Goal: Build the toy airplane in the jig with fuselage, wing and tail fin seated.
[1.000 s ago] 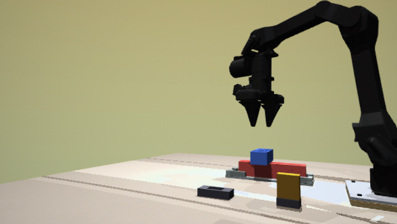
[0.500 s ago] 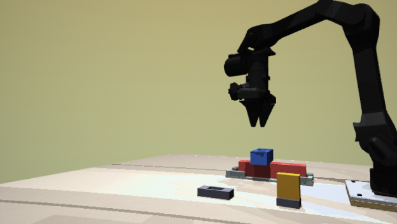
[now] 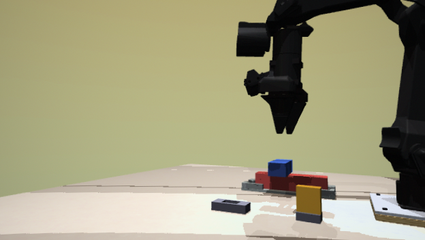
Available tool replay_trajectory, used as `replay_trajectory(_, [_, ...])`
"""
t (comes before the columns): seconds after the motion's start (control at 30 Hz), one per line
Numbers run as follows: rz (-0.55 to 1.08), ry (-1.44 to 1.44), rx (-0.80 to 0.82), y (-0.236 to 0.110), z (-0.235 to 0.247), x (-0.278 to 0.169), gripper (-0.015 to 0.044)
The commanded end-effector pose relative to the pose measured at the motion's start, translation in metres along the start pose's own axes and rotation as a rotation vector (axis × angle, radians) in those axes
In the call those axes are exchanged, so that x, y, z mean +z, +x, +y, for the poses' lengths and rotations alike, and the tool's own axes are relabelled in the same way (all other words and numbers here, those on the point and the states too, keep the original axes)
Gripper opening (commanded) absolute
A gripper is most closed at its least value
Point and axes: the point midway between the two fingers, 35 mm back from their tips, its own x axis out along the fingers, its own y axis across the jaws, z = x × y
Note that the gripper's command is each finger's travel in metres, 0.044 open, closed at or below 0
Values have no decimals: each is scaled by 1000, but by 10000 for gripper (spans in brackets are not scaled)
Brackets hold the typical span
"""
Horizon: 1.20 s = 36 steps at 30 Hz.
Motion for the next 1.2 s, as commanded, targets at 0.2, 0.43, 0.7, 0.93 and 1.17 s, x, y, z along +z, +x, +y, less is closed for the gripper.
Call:
replay_trajectory(0.2, [26,27,8,4,43,-50,440])
replay_trajectory(0.43, [26,27,8,54,43,-51,440])
replay_trajectory(0.7, [26,27,8,72,43,-52,440])
replay_trajectory(0.93, [26,27,8,79,43,-52,440])
replay_trajectory(1.17, [26,27,8,90,44,-51,440])
